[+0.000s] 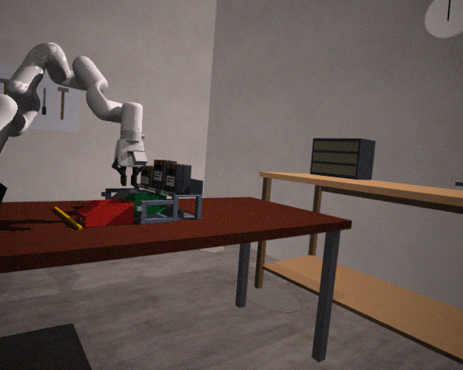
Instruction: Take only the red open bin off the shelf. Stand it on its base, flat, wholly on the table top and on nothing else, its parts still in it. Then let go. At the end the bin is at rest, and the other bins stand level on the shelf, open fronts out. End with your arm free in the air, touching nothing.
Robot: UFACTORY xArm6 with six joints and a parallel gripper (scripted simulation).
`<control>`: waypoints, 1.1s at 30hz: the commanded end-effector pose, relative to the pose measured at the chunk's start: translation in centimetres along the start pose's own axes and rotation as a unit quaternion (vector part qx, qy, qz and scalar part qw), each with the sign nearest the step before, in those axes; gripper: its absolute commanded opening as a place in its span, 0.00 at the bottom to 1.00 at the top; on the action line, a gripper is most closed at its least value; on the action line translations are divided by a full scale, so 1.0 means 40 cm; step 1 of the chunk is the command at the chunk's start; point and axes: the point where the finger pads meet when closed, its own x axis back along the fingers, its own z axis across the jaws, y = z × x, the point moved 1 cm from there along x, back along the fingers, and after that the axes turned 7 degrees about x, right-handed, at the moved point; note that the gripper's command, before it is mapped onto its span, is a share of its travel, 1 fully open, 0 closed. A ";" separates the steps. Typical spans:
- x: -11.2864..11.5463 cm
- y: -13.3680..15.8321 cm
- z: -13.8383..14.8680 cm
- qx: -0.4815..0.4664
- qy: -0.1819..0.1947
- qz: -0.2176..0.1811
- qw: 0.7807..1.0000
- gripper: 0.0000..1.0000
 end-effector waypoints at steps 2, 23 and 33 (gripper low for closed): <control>-0.001 -0.002 -0.003 0.000 -0.001 0.001 1.000 0.33; -0.032 -0.002 -0.003 0.001 -0.002 0.001 1.000 0.33; -0.032 -0.002 -0.003 0.001 -0.002 0.001 1.000 0.33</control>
